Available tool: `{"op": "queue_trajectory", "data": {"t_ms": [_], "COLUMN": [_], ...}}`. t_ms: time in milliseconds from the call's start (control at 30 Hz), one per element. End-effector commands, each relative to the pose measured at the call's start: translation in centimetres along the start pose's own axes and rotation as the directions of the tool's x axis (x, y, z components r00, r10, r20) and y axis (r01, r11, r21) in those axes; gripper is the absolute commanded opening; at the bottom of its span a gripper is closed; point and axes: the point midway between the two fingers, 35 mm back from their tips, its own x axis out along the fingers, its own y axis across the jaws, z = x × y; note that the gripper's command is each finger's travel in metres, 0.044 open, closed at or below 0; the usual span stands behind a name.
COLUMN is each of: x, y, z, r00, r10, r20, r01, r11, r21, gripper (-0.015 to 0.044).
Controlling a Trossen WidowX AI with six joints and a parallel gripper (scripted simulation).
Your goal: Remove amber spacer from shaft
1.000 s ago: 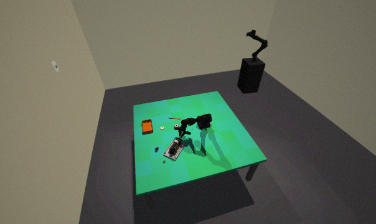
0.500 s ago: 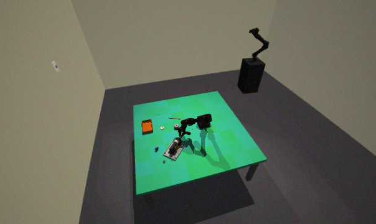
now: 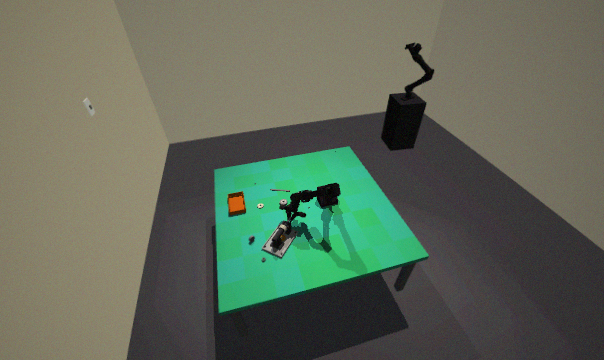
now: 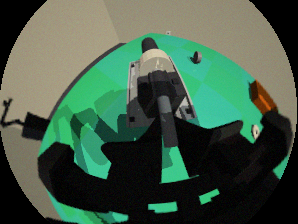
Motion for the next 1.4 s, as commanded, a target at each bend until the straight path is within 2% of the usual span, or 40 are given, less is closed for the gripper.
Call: {"op": "queue_trajectory", "data": {"t_ms": [0,1367], "x": [0.13,0.80], "y": [-0.07,-0.07], "z": [0.44,1.11], "r00": [1.000,1.000], "r10": [-0.003,-0.002], "r20": [0.006,0.006], "r01": [0.003,0.002], "r11": [1.000,1.000], "r21": [-0.004,-0.005], "gripper": [0.0000,0.0000]}}
